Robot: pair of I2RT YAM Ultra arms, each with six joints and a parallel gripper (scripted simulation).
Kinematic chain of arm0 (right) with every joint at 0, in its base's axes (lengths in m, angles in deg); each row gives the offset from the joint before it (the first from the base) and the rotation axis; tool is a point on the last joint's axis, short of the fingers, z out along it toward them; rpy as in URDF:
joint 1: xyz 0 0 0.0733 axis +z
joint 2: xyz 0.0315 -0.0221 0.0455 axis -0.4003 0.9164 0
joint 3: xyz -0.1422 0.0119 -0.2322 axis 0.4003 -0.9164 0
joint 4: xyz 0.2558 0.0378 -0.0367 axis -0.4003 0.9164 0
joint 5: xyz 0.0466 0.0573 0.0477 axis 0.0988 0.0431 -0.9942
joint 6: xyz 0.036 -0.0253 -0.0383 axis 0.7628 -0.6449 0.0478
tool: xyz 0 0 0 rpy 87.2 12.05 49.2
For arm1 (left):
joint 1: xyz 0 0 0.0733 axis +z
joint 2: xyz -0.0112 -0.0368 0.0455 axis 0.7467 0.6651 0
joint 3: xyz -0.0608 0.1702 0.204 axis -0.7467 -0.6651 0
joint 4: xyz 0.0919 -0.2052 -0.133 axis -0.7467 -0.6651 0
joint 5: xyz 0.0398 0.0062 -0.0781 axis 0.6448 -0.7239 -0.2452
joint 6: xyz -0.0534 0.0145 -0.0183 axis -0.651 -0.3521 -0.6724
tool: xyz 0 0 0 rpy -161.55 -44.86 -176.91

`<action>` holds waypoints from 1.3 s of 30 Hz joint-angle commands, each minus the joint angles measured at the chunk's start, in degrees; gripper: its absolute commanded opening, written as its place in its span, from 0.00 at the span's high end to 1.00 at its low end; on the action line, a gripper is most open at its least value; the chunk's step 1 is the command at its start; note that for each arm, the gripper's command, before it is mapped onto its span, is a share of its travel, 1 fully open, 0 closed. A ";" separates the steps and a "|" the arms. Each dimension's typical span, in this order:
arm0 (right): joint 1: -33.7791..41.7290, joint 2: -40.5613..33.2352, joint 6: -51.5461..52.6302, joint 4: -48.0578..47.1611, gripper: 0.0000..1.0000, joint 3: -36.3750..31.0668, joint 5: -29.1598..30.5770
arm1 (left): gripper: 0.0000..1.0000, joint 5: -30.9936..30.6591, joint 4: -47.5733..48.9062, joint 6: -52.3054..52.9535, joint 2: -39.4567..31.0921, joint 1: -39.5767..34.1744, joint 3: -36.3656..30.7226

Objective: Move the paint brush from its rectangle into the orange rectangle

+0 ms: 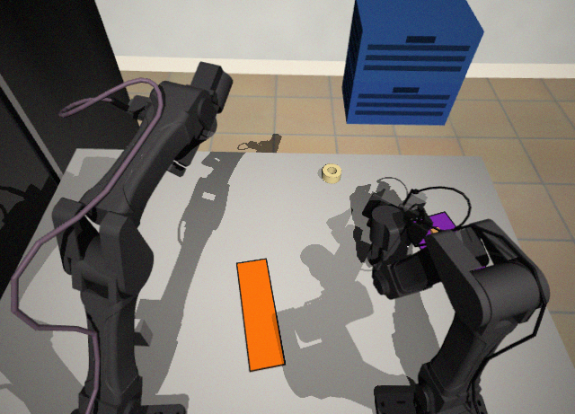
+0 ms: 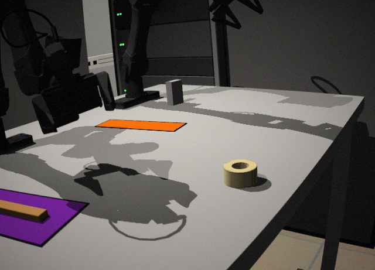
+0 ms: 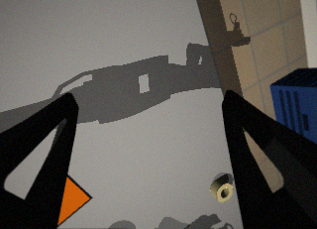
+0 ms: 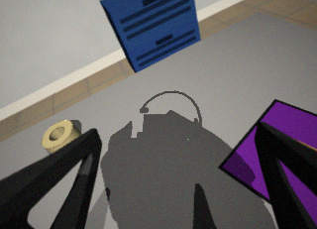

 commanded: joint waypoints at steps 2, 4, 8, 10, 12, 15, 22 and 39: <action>0.00 -0.84 -0.11 -0.66 0.00 0.75 0.23 | 0.00 1.15 0.04 0.18 -1.22 0.00 0.82; 0.00 -0.84 -0.11 -0.66 0.00 0.75 0.23 | 0.00 1.15 0.04 0.18 -1.22 0.00 0.82; 0.00 -0.84 -0.11 -0.66 0.00 0.75 0.23 | 0.00 1.15 0.04 0.18 -1.22 0.00 0.82; 0.00 -0.84 -0.11 -0.66 0.00 0.75 0.23 | 0.00 1.15 0.04 0.18 -1.22 0.00 0.82; 0.00 -0.84 -0.11 -0.66 0.00 0.75 0.23 | 0.00 1.15 0.04 0.18 -1.22 0.00 0.82; 0.00 -0.84 -0.11 -0.66 0.00 0.75 0.23 | 0.00 1.15 0.04 0.18 -1.22 0.00 0.82; -0.62 -1.44 0.69 4.39 0.00 -0.71 -1.93 | 0.00 -1.98 4.95 4.04 -0.89 -1.01 -0.53; -9.46 -18.30 -1.65 31.27 0.00 -1.48 -13.36 | 0.00 -12.21 33.79 29.34 -6.70 -15.31 -17.06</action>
